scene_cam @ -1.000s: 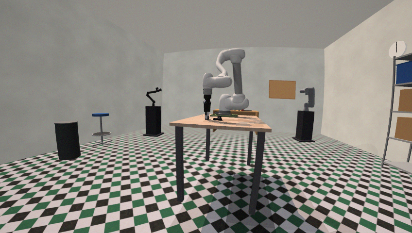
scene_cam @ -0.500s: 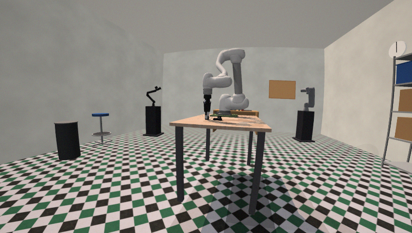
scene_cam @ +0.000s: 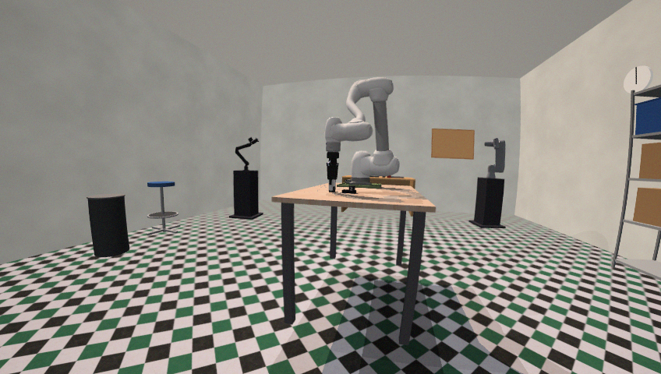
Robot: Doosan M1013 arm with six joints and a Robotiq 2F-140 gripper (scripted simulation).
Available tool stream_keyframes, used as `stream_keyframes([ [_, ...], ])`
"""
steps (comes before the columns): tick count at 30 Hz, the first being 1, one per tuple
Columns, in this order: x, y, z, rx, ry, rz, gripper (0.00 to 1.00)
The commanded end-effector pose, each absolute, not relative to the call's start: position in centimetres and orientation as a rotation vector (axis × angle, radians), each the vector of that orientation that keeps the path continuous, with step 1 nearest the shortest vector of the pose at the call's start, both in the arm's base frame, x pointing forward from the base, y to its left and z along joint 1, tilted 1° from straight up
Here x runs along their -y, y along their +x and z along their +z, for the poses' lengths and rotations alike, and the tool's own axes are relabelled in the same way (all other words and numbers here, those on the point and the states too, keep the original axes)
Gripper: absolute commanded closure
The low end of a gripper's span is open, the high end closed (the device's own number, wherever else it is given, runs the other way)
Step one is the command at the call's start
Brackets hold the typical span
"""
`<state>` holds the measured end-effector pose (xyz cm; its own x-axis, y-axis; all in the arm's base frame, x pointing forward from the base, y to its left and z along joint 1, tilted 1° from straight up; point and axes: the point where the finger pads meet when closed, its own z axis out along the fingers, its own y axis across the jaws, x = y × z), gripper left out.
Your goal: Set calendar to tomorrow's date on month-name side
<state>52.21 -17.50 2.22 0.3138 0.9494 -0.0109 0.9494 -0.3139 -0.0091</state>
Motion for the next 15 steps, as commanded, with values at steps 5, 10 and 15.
stream_keyframes([
  [5,17.5,52.2,2.2,1.839,-2.545,0.022,0.83],
  [10,17.5,52.2,3.1,1.839,-2.545,0.022,0.83],
  [15,17.5,52.3,6.1,1.839,-2.545,0.022,0.83],
])
